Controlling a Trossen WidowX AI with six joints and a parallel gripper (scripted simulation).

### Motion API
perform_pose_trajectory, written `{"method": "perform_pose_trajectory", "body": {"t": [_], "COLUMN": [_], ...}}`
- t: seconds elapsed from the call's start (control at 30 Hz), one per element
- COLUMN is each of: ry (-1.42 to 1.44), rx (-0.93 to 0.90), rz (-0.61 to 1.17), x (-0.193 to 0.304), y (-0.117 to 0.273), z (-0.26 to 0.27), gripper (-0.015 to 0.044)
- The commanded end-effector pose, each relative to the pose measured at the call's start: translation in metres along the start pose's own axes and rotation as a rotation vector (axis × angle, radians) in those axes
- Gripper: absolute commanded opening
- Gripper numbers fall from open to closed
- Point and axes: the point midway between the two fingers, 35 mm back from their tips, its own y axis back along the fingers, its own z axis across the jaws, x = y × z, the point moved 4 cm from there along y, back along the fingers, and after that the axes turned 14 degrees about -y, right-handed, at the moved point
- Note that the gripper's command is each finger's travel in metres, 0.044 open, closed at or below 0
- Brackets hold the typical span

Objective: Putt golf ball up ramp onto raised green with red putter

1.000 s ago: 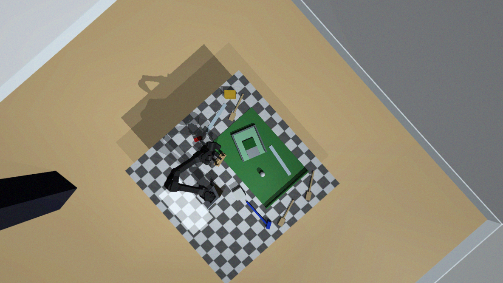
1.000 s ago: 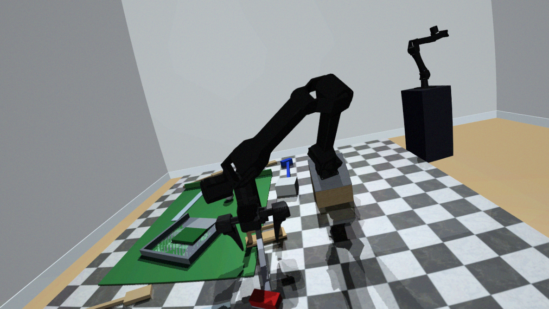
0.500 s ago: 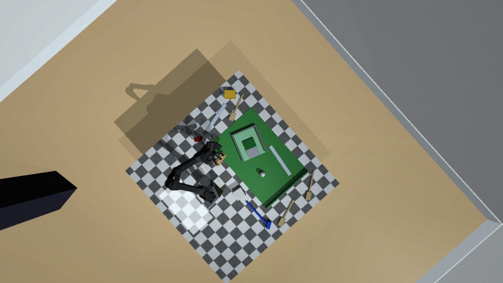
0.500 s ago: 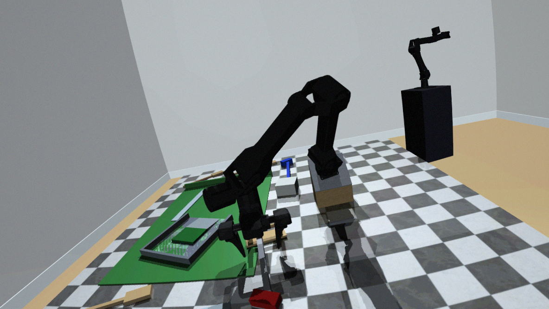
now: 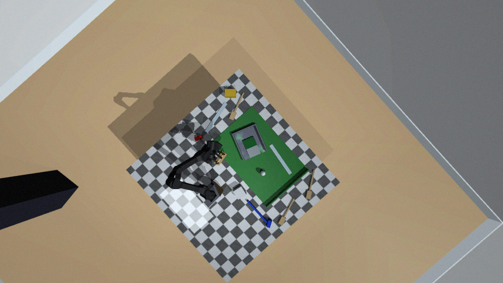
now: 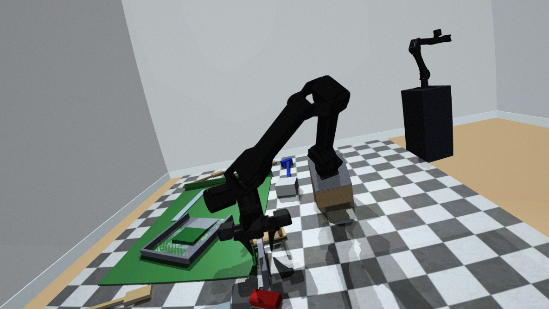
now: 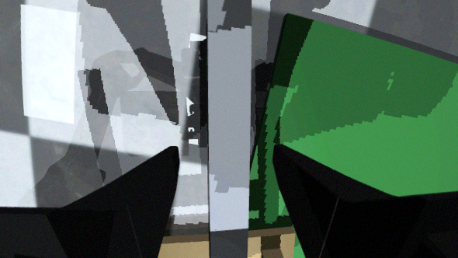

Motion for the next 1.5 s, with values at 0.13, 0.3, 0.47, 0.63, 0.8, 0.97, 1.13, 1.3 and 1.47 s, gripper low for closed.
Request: {"method": "perform_pose_trajectory", "body": {"t": [0.13, 0.3, 0.47, 0.63, 0.8, 0.97, 1.13, 1.3, 1.47], "ry": [0.001, 0.001, 0.001, 0.002, 0.001, -0.001, -0.018, -0.115, -0.279], "rx": [0.0, 0.0, 0.0, -0.001, -0.002, -0.002, -0.005, -0.005, -0.007], "rz": [0.0, 0.0, 0.003, 0.01, 0.012, 0.007, 0.015, 0.013, 0.003], "x": [0.0, 0.0, -0.001, -0.004, -0.007, -0.011, -0.007, 0.007, 0.031], "y": [0.0, 0.0, 0.009, 0.034, 0.062, 0.09, 0.092, 0.094, 0.099], "z": [0.0, 0.0, -0.002, -0.004, -0.004, 0.001, 0.001, -0.009, -0.024], "gripper": [0.0066, 0.0032, 0.0, 0.0, 0.0, 0.0, 0.0, 0.0, 0.0]}}
